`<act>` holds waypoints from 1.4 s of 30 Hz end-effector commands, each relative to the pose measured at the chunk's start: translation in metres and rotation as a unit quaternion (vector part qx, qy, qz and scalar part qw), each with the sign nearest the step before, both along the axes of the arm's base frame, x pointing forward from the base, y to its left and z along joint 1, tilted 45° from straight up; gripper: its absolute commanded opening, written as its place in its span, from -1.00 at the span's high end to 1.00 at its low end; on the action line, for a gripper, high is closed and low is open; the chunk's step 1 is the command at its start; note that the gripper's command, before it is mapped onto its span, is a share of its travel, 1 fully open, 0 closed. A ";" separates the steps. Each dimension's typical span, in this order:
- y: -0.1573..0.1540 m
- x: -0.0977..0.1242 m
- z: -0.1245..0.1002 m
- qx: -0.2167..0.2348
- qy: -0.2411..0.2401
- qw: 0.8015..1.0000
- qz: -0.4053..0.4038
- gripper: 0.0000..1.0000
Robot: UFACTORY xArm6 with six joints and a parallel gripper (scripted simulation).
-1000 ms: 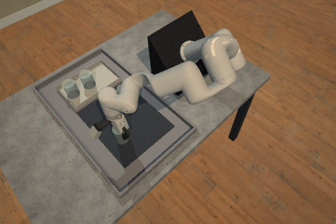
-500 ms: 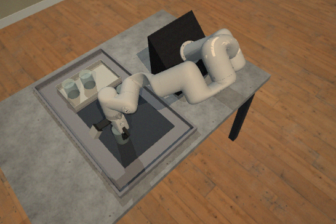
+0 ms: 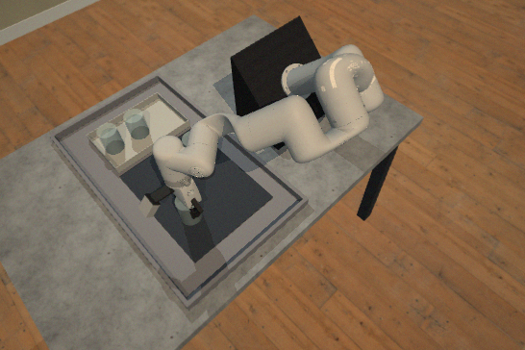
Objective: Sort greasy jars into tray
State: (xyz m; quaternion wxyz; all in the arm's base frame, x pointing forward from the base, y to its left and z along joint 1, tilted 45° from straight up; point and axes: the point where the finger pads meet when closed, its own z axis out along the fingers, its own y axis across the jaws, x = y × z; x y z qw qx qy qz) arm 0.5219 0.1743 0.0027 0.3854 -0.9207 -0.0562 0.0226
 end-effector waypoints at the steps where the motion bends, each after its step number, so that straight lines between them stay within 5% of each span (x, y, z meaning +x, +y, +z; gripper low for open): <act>1: -0.001 0.001 0.001 0.000 -0.002 1.000 -0.001 -0.57; 42: -0.001 0.001 0.001 0.000 -0.002 1.000 -0.001 -0.45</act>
